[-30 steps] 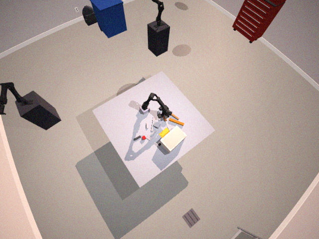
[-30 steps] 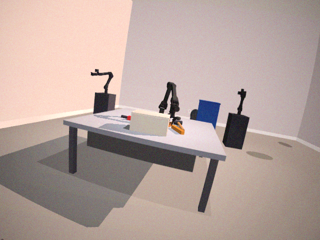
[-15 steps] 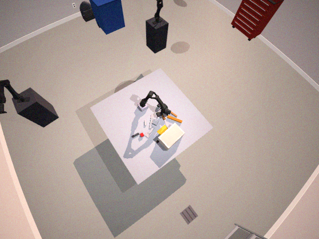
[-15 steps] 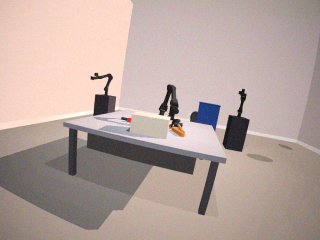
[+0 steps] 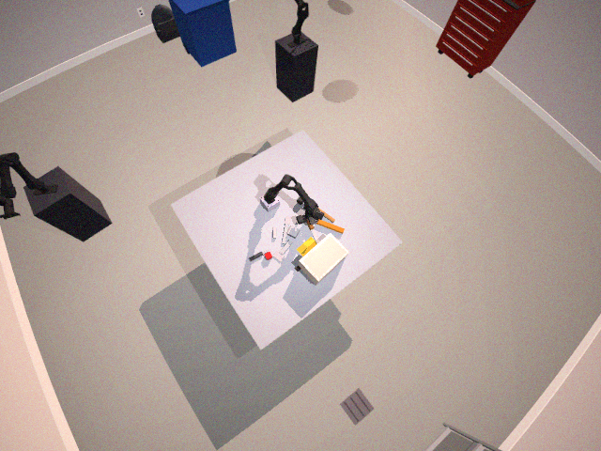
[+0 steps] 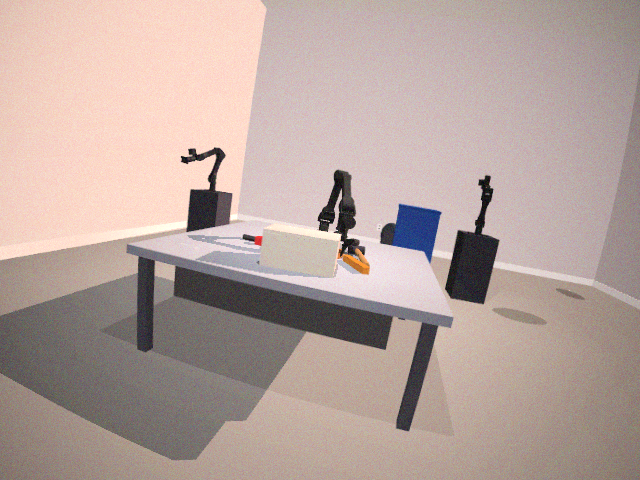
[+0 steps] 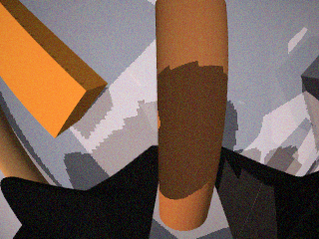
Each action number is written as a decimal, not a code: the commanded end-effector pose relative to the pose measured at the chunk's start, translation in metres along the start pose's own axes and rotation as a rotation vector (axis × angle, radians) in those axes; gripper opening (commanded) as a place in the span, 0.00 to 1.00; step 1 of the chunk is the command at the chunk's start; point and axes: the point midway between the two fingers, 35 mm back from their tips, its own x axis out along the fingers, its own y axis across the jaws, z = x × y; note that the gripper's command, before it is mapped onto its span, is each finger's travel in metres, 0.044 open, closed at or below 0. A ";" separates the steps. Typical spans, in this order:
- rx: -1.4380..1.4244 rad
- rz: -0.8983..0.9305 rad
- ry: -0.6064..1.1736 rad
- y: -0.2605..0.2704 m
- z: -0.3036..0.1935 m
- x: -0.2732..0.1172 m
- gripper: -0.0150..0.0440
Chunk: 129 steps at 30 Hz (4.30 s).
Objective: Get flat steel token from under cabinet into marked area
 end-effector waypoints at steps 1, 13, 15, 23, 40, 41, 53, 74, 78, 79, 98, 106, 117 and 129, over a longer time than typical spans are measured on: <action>-0.001 0.001 -0.001 0.000 0.007 0.000 0.25; -0.002 0.001 -0.002 0.001 0.022 -0.001 0.25; -0.002 0.001 -0.003 0.001 0.024 -0.001 0.25; -0.002 0.001 -0.003 0.001 0.034 -0.001 0.25; -0.002 0.001 -0.005 0.001 0.054 -0.001 0.25; -0.002 0.001 -0.005 0.001 0.055 -0.002 0.25; -0.002 0.001 -0.006 0.001 0.068 -0.002 0.25; -0.002 0.001 -0.008 0.001 0.090 -0.003 0.25; -0.002 0.001 -0.008 0.001 0.094 -0.003 0.25; -0.002 0.001 -0.008 0.001 0.095 -0.003 0.25; -0.002 0.000 -0.009 -0.010 0.103 -0.001 0.25; -0.002 -0.001 -0.009 -0.019 0.103 0.000 0.25; -0.002 -0.002 -0.009 -0.031 0.103 0.001 0.25; -0.002 -0.002 -0.009 -0.035 0.103 0.001 0.25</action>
